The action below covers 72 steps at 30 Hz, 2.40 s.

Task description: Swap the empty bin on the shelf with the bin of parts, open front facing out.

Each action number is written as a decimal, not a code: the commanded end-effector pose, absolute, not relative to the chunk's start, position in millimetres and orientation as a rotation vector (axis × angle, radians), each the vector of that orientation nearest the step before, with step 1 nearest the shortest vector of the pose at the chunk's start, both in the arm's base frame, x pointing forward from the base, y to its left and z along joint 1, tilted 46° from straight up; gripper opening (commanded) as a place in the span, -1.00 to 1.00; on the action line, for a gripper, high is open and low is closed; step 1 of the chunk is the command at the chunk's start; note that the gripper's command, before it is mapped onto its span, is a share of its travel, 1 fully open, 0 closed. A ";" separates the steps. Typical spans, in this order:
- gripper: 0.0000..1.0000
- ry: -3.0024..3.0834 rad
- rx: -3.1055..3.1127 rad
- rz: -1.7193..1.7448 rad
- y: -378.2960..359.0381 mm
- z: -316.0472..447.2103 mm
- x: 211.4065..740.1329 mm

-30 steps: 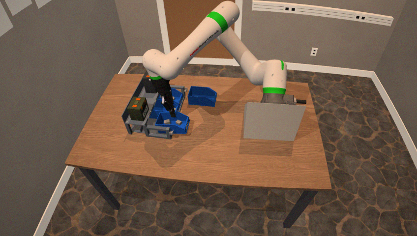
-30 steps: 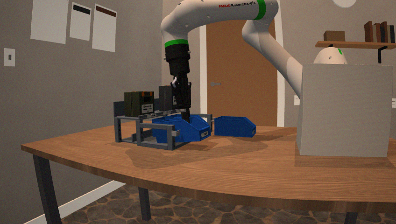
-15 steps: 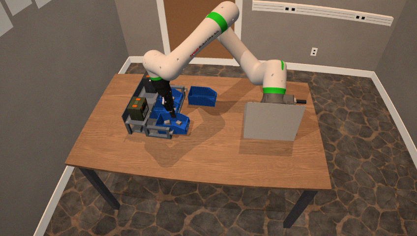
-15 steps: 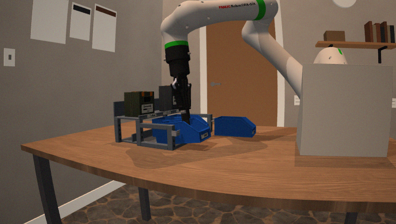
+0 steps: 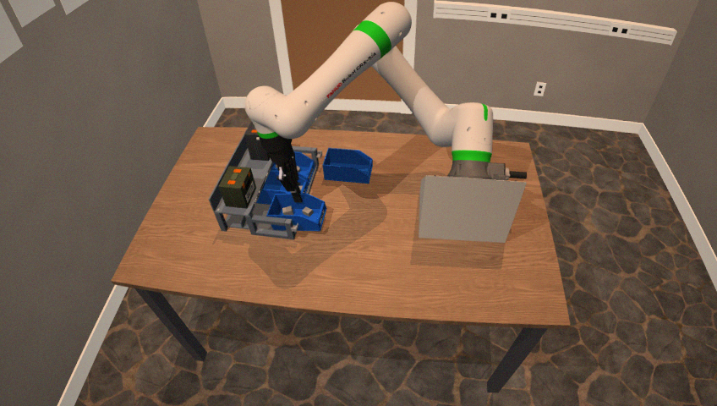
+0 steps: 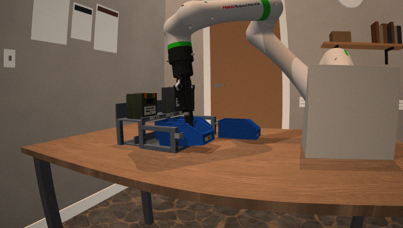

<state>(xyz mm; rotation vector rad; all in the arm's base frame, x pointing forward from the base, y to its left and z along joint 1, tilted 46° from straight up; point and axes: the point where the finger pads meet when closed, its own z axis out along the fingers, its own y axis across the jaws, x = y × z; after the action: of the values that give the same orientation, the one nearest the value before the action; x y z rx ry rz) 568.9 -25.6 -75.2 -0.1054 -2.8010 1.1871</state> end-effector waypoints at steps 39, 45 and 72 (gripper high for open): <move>-0.80 -2.825 -0.090 1.197 -25.9 -75.3 585.6; -0.80 -2.828 -0.088 1.198 -26.1 -75.4 587.4; -0.80 -2.829 -0.087 1.198 -26.2 -75.4 588.2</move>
<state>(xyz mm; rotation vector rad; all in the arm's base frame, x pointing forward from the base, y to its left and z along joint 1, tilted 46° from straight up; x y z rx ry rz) 587.5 -27.1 -76.1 -0.0885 -2.8264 1.1984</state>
